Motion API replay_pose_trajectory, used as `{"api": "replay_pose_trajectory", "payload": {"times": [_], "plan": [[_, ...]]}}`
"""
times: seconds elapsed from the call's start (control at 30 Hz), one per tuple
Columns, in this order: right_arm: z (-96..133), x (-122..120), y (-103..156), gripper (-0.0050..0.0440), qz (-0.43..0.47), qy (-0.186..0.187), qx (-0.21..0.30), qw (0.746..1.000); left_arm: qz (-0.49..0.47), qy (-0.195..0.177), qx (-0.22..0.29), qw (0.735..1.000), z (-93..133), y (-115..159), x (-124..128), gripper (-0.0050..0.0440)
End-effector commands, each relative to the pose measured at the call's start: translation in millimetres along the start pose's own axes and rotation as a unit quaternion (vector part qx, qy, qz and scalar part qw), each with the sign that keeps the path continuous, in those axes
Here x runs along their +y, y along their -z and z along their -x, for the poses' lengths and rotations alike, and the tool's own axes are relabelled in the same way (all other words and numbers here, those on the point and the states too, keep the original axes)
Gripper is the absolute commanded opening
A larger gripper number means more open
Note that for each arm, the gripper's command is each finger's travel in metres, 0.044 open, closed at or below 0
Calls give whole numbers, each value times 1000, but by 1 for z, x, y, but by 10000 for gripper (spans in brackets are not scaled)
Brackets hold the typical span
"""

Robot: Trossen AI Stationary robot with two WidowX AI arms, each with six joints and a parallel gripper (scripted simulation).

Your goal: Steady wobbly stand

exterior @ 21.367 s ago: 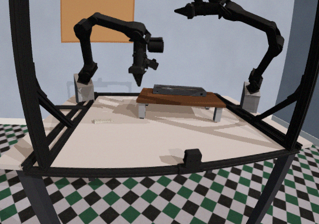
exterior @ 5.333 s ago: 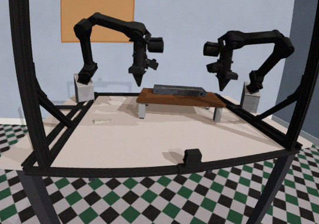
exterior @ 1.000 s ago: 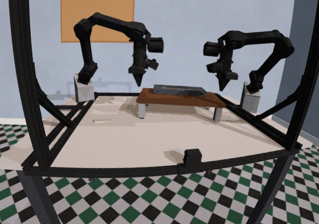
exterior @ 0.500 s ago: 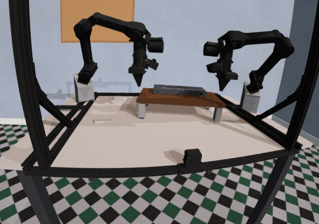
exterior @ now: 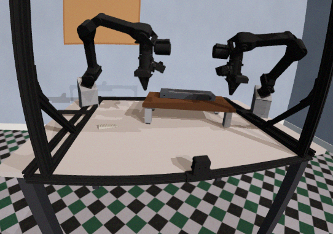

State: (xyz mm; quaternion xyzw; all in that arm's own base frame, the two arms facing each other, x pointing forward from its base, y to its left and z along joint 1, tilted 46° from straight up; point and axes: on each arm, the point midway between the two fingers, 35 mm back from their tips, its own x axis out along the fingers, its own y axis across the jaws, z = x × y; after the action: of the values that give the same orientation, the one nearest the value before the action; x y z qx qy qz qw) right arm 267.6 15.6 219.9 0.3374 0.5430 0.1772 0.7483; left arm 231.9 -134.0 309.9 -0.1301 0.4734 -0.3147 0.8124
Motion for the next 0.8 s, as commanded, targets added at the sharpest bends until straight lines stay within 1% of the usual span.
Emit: {"api": "replay_pose_trajectory", "payload": {"times": [0.0, 0.73, 0.77], "plan": [[0, 0, 1, 0, 0, -1, 1, 1000, 0, 0, 0, 1000, 0, 0, 0, 0], [0, 0, 1, 0, 1, -1, 1, 1000, 0, 0, 0, 1000, 0, 0, 0, 0], [4, 1, -11, 0, 22, 9, -22, 999, 0, 0, 0, 1000, 0, 0, 0, 0]]}}
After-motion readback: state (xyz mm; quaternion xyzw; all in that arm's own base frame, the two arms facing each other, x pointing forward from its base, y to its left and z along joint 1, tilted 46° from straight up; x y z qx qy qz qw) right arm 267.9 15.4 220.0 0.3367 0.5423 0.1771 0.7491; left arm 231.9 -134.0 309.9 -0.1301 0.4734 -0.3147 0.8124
